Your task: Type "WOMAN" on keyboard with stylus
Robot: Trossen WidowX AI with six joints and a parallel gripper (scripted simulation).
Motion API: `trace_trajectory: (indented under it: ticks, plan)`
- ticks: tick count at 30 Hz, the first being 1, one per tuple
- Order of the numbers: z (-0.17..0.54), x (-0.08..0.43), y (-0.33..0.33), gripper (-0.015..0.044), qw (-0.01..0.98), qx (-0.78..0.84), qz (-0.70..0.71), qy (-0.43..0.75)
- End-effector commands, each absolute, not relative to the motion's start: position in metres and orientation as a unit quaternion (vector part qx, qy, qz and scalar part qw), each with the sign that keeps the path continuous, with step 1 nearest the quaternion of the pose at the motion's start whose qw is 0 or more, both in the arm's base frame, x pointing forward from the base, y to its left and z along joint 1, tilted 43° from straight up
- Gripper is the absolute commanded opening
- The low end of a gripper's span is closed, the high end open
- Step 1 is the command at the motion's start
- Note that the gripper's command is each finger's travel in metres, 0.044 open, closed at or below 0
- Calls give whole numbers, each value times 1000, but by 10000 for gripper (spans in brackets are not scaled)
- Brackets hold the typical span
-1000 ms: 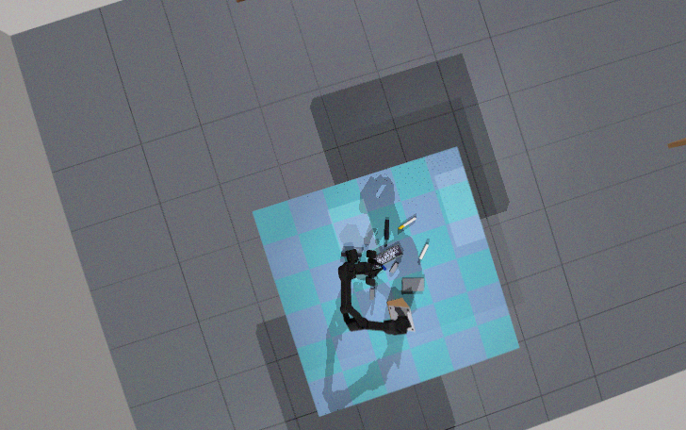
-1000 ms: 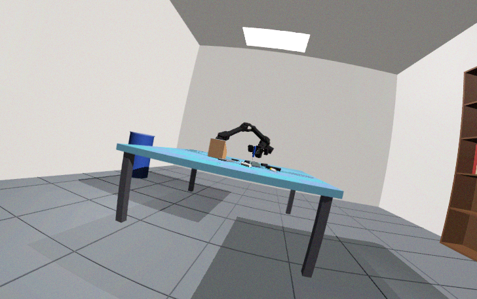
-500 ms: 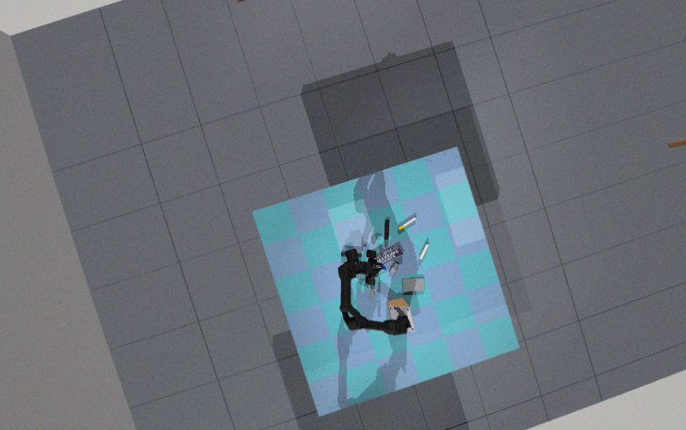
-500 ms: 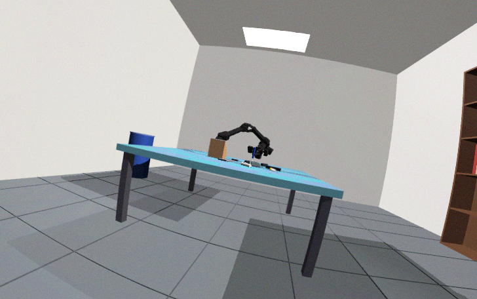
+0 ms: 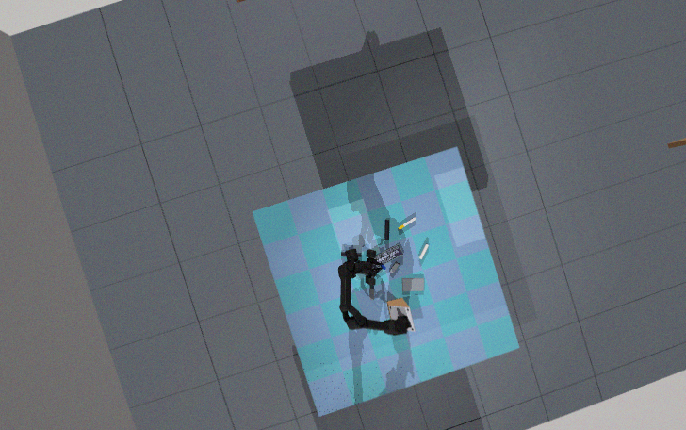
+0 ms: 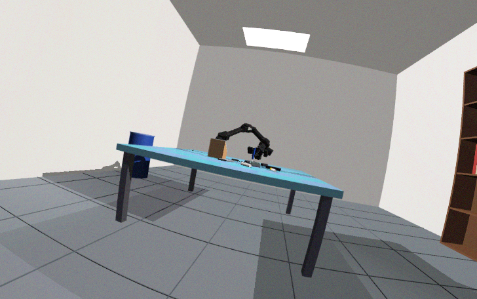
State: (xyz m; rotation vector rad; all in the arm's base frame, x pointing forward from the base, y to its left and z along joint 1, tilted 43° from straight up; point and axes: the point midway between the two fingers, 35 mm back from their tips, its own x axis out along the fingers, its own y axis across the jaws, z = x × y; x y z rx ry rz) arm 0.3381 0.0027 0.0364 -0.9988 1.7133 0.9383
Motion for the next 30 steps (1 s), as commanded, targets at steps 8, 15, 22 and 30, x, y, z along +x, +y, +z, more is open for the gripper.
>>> trace_trajectory:
  ticks: [8,15,22,30]
  plan:
    - [33,339,6,81,458,-403,380,695]
    - [31,339,8,81,458,-403,380,695]
    - [31,339,8,81,458,-403,380,695]
    - [33,339,6,81,458,-403,380,695]
